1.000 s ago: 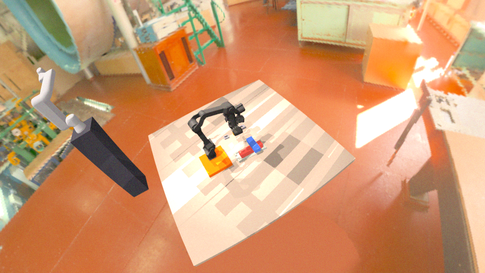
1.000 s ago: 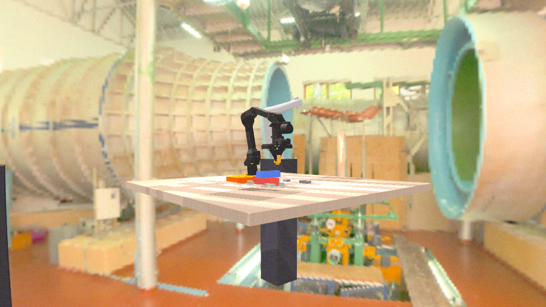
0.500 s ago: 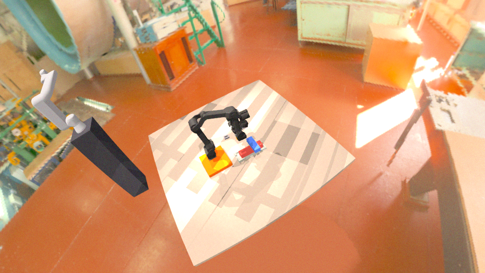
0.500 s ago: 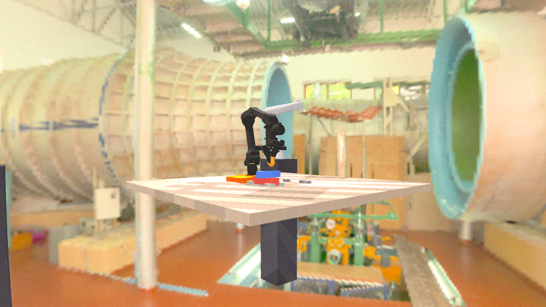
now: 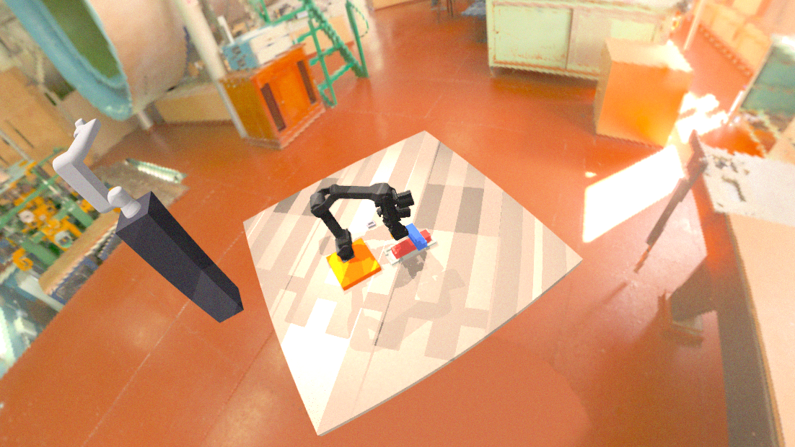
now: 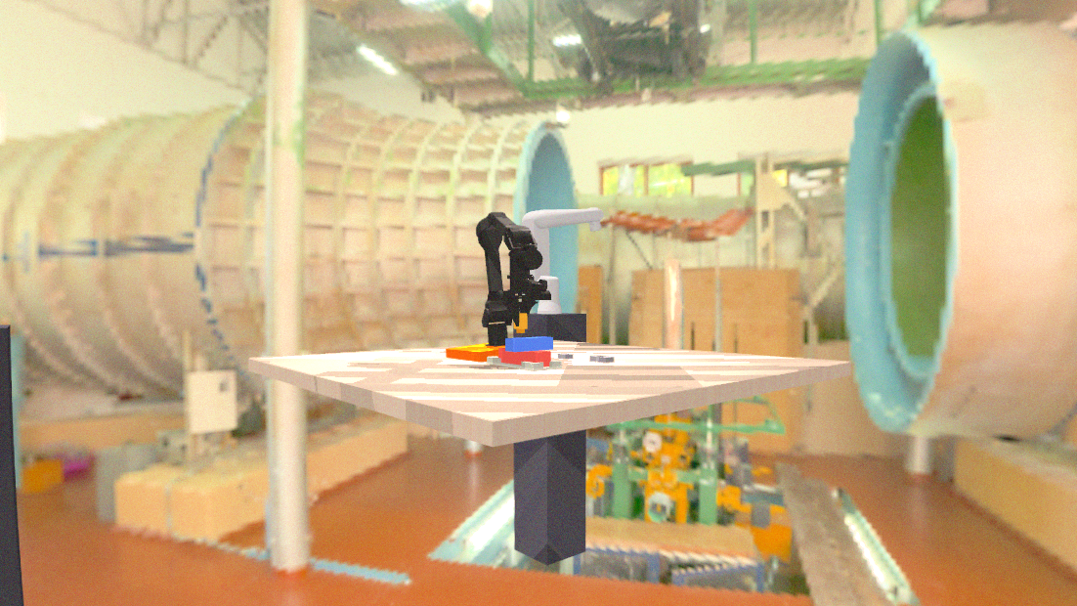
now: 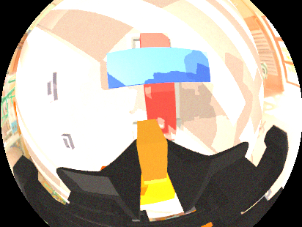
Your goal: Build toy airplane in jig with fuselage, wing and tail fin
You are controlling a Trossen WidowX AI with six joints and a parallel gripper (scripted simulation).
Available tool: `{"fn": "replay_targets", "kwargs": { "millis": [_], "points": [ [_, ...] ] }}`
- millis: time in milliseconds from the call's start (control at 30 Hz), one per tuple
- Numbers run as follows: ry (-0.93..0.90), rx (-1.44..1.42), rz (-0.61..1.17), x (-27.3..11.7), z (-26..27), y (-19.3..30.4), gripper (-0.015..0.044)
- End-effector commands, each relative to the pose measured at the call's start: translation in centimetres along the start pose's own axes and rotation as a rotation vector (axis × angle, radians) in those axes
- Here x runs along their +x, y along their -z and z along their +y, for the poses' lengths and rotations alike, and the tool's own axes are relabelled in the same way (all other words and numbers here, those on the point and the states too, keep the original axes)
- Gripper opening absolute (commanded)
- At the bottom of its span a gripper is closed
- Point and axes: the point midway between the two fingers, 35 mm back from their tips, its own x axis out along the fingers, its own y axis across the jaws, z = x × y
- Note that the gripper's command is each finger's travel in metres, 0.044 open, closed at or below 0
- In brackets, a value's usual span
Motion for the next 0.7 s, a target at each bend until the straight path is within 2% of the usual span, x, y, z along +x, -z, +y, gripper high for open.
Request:
{"fn": "replay_targets", "kwargs": {
  "millis": [0, 233, 333, 667],
  "points": [
    [0.005, -0.009, 0.008, 0.4, -1.0, 0.4, 0.0000],
    [0.010, -0.016, 0.009, 0.7, -2.7, 1.0, 0.0000],
    [0.010, -0.016, 0.009, 0.7, -2.7, 1.0, 0.0067],
    [0.010, -0.016, 0.009, 0.7, -2.7, 1.0, 0.0067]
  ]
}}
